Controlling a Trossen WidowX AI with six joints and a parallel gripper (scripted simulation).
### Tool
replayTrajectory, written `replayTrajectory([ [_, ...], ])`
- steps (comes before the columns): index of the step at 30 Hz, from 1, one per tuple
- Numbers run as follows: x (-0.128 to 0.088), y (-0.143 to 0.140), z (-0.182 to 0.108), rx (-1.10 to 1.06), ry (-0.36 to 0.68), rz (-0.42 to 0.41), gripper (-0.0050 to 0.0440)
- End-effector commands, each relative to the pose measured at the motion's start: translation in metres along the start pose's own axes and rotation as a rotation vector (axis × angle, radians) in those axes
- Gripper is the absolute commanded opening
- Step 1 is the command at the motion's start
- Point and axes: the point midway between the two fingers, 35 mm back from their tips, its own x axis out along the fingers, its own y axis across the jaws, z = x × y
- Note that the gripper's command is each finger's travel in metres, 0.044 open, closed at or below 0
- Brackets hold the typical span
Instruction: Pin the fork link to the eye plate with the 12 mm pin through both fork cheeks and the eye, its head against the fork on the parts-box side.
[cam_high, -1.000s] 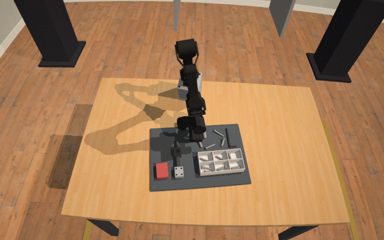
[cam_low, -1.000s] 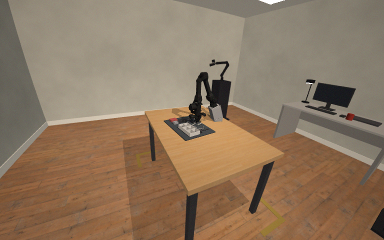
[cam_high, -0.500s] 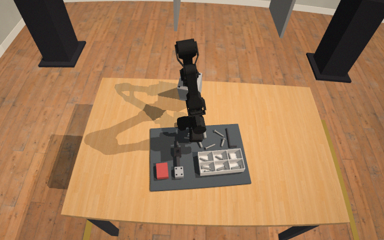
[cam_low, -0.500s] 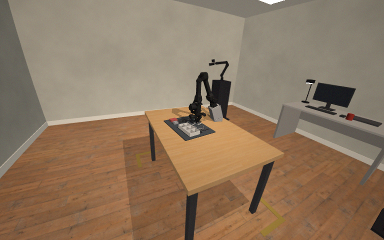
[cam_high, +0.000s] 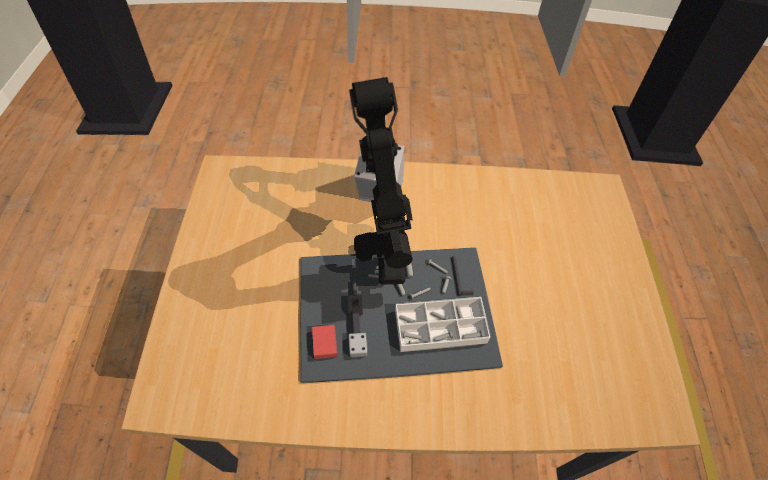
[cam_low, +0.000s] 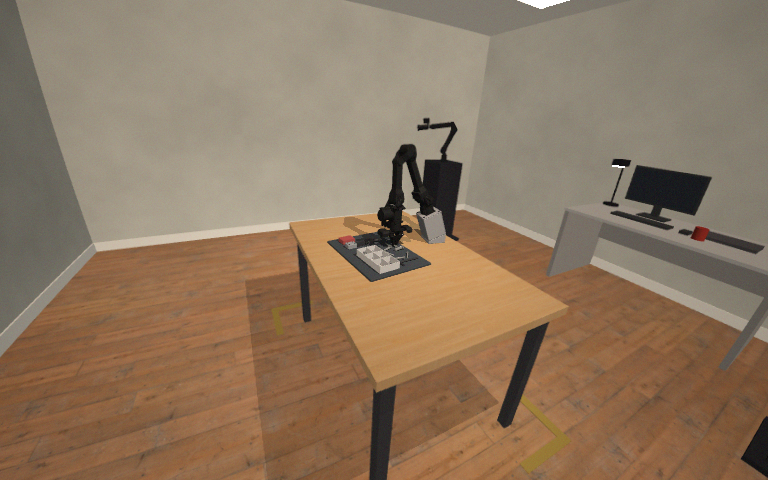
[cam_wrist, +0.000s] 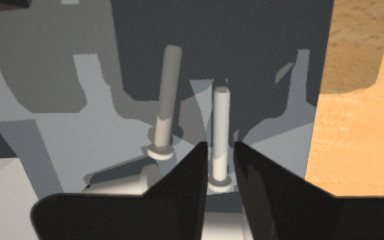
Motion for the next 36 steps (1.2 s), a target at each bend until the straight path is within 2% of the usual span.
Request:
replayTrajectory([
  [1,0.0,0.0,0.0,-0.004,0.002,0.001,0.007],
  [20,-0.005,0.004,0.0,-0.001,0.004,0.017,0.007],
  [36,-0.019,0.007,0.0,0.004,0.002,0.026,0.007],
])
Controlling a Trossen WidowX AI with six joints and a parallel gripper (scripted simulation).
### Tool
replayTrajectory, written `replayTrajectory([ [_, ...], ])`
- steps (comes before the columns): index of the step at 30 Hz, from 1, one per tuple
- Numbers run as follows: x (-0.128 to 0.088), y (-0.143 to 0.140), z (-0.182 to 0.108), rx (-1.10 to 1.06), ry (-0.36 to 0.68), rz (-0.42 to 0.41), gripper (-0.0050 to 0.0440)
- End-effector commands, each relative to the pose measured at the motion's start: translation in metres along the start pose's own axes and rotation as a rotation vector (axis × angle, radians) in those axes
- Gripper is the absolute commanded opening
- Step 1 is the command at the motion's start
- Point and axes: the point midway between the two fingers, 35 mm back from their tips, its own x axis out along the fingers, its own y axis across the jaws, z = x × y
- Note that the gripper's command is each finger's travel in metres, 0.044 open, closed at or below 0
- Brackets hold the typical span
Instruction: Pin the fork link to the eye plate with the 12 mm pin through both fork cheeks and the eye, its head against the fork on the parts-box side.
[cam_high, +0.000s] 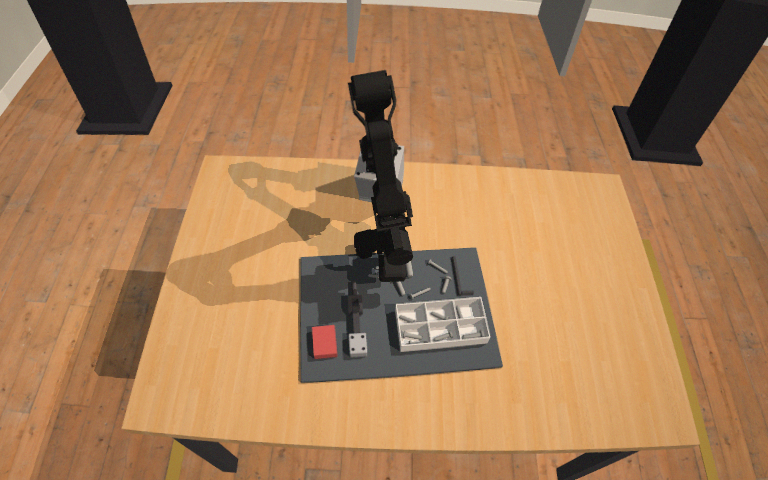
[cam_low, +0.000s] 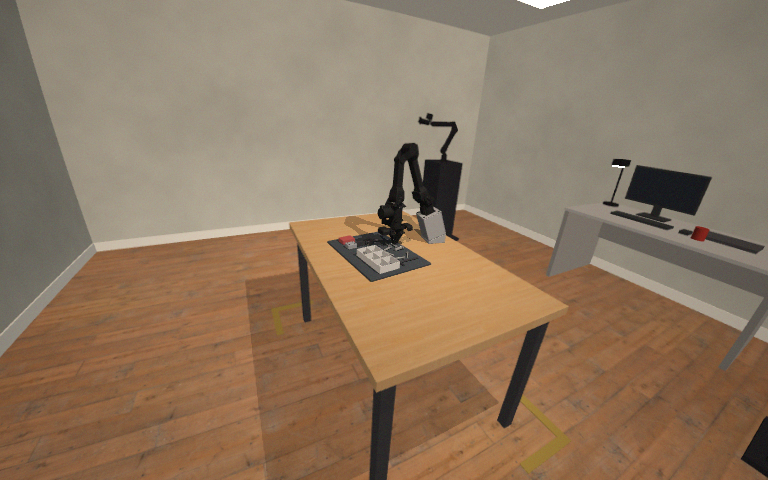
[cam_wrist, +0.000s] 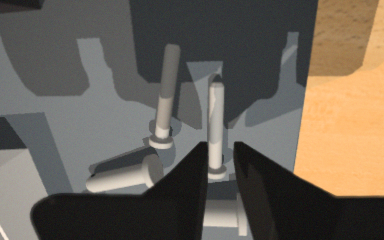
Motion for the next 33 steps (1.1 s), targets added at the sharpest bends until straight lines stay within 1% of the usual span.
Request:
replayTrajectory([
  [1,-0.01,0.009,0.0,0.008,0.0,0.032,0.007],
  [13,-0.025,0.009,-0.001,0.008,0.001,0.033,0.007],
  [24,-0.033,0.009,0.0,0.009,0.001,0.033,0.007],
  [33,-0.035,0.008,0.0,0.008,0.001,0.03,0.007],
])
